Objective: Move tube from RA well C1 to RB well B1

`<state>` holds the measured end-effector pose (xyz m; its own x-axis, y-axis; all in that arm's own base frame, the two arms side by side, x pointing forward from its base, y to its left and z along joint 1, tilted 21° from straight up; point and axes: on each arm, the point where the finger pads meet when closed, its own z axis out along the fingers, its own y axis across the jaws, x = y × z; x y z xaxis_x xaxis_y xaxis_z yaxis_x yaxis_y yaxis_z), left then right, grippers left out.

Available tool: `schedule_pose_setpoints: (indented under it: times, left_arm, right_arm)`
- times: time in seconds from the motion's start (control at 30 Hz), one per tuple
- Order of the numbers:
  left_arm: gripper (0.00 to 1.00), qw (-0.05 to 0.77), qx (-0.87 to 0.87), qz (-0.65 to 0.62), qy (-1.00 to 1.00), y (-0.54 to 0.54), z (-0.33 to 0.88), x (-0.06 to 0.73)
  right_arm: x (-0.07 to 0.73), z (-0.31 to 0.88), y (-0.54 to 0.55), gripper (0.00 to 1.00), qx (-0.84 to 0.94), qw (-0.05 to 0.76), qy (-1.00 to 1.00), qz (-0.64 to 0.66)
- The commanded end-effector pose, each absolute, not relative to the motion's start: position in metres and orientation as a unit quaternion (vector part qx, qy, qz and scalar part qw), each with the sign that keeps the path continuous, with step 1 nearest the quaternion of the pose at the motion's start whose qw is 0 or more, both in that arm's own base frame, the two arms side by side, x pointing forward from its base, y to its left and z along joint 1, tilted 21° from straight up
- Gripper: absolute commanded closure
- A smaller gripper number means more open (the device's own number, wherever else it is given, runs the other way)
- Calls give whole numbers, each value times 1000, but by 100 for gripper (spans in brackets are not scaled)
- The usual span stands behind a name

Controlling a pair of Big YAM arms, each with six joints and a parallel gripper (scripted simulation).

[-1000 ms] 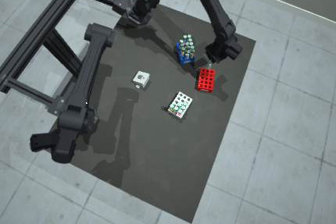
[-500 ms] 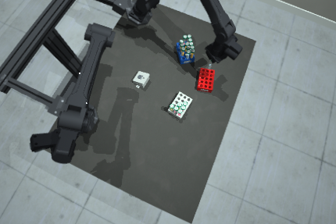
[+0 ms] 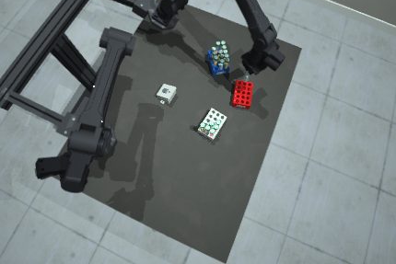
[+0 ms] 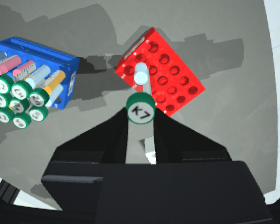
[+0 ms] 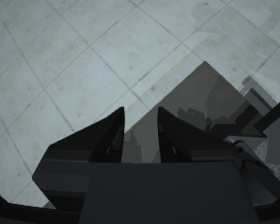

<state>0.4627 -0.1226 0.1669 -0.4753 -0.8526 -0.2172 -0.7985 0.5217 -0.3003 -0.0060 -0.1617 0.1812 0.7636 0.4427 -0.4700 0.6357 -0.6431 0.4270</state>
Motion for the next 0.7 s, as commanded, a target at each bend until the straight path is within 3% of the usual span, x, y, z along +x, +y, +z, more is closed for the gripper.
schedule_pose_setpoints:
  times: [0.0,0.67]
  left_arm:
    - [100,165,-485,-74,855,-123,154,466]
    - [100,165,-486,-74,855,-123,148,467]
  right_arm:
    - [-6,197,-164,70,887,311,299,-165]
    - [-6,197,-164,70,887,311,299,-165]
